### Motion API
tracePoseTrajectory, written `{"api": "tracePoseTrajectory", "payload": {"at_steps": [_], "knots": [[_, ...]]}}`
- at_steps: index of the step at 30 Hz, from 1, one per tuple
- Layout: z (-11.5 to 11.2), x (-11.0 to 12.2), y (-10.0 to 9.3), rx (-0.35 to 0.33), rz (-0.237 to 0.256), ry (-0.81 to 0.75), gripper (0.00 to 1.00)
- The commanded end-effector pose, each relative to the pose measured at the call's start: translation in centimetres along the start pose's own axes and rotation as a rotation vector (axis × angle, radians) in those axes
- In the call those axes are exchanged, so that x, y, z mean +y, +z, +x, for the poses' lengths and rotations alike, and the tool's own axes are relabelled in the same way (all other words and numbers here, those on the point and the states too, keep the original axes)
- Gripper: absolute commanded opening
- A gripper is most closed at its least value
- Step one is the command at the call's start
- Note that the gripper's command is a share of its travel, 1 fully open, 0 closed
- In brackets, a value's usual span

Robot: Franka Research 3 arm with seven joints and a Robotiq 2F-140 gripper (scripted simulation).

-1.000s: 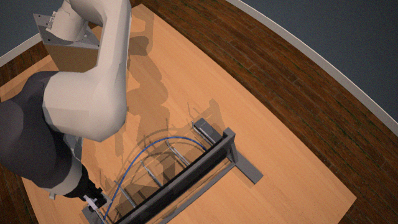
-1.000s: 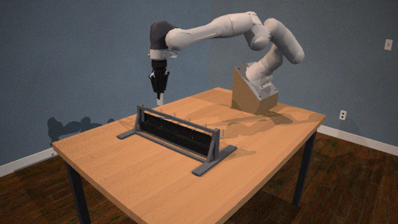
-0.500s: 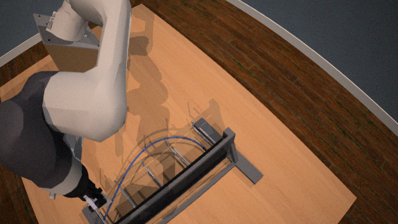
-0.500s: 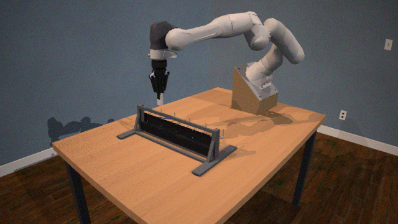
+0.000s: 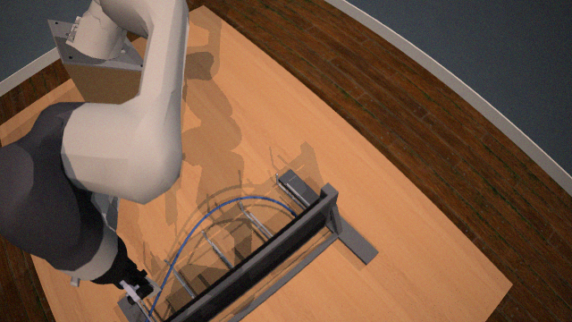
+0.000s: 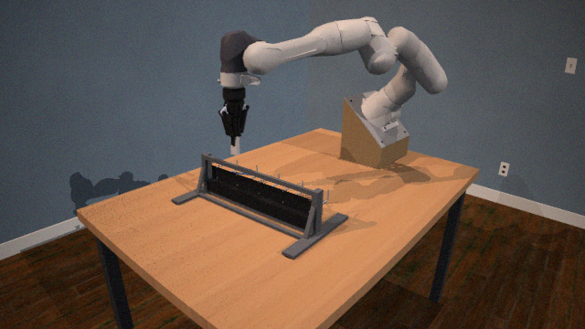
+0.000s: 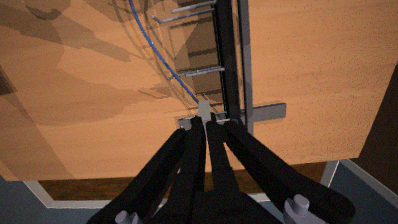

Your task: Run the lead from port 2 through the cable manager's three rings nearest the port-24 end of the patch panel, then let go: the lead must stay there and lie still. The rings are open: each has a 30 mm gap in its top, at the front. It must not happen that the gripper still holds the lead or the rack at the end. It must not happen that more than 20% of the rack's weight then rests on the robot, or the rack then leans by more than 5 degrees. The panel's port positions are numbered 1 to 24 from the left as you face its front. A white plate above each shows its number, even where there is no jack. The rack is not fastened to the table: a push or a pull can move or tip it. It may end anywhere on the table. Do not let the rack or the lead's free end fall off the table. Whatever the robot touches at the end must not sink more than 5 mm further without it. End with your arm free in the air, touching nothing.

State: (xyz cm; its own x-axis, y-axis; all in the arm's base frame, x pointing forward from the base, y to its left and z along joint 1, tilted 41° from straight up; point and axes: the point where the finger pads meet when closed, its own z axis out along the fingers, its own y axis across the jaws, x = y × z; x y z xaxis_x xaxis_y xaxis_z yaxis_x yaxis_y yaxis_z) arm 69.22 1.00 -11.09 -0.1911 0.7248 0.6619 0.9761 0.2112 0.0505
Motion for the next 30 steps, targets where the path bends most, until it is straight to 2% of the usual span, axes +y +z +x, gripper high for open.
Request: {"api": "tracePoseTrajectory", "payload": {"at_steps": [1, 11, 14, 18, 22, 24, 27, 30], "knots": [[-0.1, -0.1, -0.2, -0.003, 0.001, 0.005, 0.00], [0.0, 0.0, -0.2, -0.003, 0.001, 0.005, 0.00], [0.9, 0.0, -0.3, -0.001, -0.001, 0.006, 0.00], [4.5, -0.2, -0.7, 0.007, -0.008, 0.008, 0.00], [10.2, -1.9, -0.9, 0.014, -0.012, 0.013, 0.00], [10.2, -1.9, -0.9, 0.014, -0.012, 0.013, 0.00], [14.6, -4.4, -0.8, 0.013, -0.010, 0.018, 0.00], [18.0, -7.3, -0.5, 0.007, -0.005, 0.022, 0.00]]}}
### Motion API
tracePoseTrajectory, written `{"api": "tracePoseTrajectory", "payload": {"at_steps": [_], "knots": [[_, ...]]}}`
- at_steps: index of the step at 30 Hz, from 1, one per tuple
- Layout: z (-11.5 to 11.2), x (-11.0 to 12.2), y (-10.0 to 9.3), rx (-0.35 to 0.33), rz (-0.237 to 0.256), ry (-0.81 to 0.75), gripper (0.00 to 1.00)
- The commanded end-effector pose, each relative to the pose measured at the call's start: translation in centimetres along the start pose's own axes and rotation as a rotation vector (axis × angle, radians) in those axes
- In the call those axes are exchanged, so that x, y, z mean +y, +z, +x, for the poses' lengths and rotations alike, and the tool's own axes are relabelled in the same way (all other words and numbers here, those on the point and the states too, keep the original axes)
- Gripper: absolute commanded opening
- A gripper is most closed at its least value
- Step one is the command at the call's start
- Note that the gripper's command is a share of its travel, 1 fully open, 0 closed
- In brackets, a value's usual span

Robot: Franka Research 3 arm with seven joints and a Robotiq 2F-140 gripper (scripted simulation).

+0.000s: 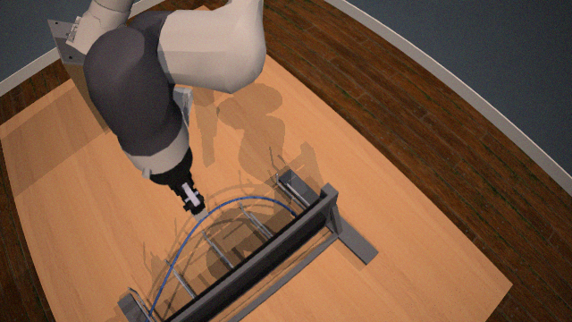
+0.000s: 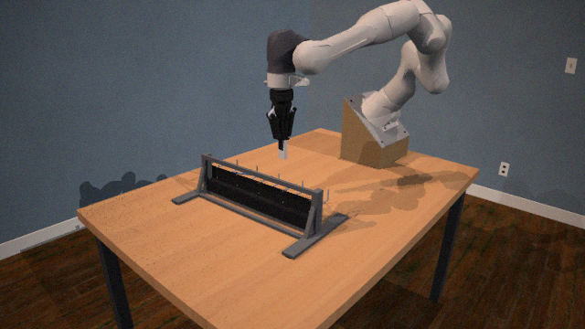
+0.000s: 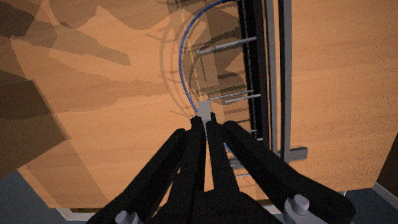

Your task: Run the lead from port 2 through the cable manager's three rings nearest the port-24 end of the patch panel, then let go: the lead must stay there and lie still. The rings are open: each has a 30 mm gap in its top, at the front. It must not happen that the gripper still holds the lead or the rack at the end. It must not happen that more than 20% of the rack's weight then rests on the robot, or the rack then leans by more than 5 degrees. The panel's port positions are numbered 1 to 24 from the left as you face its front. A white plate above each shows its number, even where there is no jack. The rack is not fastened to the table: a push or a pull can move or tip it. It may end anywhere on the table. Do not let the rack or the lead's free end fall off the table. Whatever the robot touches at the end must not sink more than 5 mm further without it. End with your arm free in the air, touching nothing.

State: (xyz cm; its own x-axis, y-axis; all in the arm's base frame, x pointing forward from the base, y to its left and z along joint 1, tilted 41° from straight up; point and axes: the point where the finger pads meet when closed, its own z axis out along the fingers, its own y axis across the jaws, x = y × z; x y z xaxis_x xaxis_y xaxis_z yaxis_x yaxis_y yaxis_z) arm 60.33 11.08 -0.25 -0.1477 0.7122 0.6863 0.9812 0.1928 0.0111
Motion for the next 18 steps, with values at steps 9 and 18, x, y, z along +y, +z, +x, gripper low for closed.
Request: {"api": "tracePoseTrajectory", "payload": {"at_steps": [9, 18], "knots": [[4.5, -4.8, 0.7, -0.035, -0.015, -0.015, 0.20], [4.5, -4.8, 0.7, -0.035, -0.015, -0.015, 0.20]]}}
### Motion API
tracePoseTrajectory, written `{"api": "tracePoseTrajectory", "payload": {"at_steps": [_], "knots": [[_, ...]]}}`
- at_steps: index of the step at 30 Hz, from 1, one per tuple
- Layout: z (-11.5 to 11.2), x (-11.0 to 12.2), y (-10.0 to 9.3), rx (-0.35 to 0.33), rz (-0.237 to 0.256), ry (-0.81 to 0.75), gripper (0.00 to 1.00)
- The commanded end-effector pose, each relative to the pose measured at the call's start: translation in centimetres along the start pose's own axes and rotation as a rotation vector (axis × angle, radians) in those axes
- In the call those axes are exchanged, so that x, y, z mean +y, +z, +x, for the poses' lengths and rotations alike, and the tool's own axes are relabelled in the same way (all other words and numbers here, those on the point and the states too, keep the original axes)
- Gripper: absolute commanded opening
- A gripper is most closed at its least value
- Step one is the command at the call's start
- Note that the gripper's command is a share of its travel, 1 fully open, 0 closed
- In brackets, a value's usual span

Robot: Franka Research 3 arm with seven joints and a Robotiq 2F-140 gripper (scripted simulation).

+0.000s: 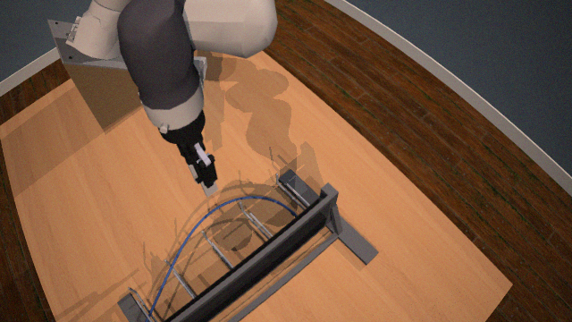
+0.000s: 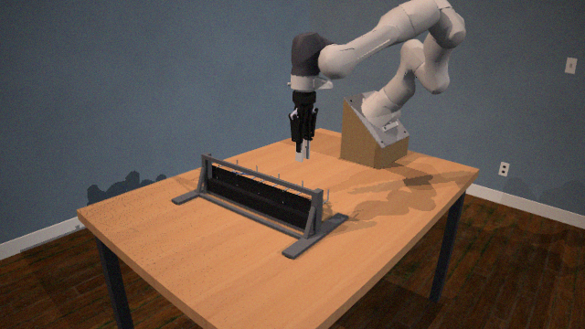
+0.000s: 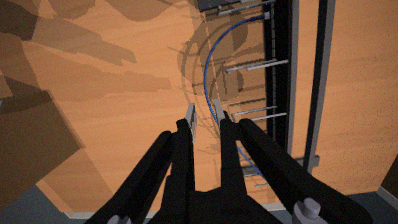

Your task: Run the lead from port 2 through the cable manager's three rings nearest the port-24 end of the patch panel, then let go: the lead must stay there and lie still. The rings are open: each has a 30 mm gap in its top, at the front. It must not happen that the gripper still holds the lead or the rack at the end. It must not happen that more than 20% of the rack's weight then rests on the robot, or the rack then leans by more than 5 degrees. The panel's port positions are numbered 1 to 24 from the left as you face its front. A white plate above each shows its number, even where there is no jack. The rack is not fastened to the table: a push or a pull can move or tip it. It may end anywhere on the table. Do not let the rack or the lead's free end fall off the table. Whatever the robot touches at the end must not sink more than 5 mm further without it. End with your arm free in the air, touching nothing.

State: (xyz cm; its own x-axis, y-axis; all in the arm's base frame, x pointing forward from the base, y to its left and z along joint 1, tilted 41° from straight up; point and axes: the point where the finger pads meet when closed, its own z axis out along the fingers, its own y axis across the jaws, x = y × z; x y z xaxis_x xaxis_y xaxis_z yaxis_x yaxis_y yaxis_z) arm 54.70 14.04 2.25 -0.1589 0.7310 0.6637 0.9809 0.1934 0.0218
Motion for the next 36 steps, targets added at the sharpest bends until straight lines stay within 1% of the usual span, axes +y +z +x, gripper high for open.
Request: {"api": "tracePoseTrajectory", "payload": {"at_steps": [1, 29, 36], "knots": [[-0.18, 0.15, -0.19, -0.004, -0.008, -0.007, 0.20], [-0.18, 0.15, -0.17, -0.004, -0.008, -0.007, 0.20], [-0.18, 0.16, 0.22, -0.004, -0.008, -0.007, 0.20]]}}
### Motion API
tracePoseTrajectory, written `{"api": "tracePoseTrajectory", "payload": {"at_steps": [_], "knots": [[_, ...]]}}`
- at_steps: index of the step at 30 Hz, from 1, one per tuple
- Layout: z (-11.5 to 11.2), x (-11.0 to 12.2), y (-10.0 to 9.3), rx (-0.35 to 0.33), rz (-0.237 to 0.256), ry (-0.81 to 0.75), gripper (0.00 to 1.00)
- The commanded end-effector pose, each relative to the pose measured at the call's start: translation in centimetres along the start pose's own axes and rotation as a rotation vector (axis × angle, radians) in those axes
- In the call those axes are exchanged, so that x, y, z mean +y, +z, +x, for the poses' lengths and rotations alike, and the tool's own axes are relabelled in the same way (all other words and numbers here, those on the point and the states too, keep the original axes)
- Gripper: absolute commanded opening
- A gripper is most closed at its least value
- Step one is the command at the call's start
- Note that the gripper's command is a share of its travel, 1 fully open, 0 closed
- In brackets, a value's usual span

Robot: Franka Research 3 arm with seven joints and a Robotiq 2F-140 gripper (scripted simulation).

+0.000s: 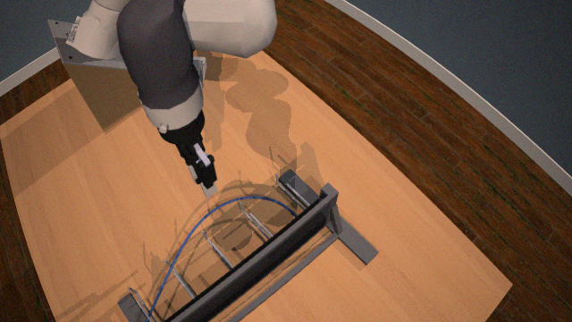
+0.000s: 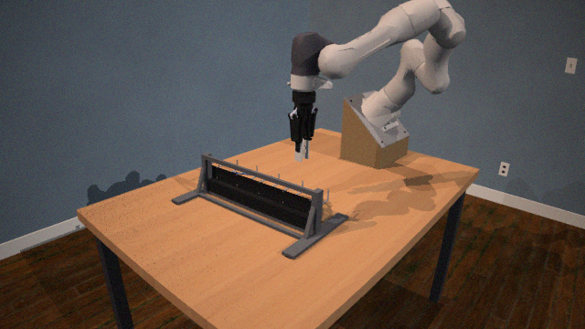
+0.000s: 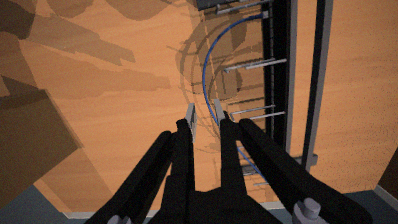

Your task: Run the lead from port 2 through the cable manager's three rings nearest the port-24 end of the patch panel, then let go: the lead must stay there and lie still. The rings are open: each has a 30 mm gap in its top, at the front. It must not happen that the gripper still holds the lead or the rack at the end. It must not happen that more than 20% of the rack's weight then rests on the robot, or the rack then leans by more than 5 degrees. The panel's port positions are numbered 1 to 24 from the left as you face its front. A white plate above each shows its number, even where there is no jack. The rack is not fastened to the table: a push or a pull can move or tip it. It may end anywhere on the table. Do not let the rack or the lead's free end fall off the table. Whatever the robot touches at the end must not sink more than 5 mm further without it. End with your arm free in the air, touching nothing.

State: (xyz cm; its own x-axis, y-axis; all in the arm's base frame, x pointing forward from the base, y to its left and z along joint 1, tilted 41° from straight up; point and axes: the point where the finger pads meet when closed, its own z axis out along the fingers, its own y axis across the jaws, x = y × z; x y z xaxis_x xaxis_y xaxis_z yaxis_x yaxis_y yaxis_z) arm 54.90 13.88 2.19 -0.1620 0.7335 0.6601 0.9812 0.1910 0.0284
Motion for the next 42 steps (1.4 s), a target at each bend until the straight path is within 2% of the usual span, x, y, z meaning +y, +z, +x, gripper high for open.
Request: {"api": "tracePoseTrajectory", "payload": {"at_steps": [1, 8, 23, 25, 37, 42], "knots": [[0.0, 0.0, 0.4, 0.001, -0.001, -0.004, 0.20], [0.0, 0.0, 1.3, 0.001, -0.001, -0.004, 0.20], [0.0, 0.0, 5.4, 0.001, -0.001, -0.004, 0.20], [0.0, 0.0, 5.4, 0.001, -0.001, -0.004, 0.20], [0.0, 0.0, 8.4, 0.001, -0.001, -0.004, 0.20], [0.0, 0.0, 8.8, 0.001, -0.001, -0.004, 0.20]]}}
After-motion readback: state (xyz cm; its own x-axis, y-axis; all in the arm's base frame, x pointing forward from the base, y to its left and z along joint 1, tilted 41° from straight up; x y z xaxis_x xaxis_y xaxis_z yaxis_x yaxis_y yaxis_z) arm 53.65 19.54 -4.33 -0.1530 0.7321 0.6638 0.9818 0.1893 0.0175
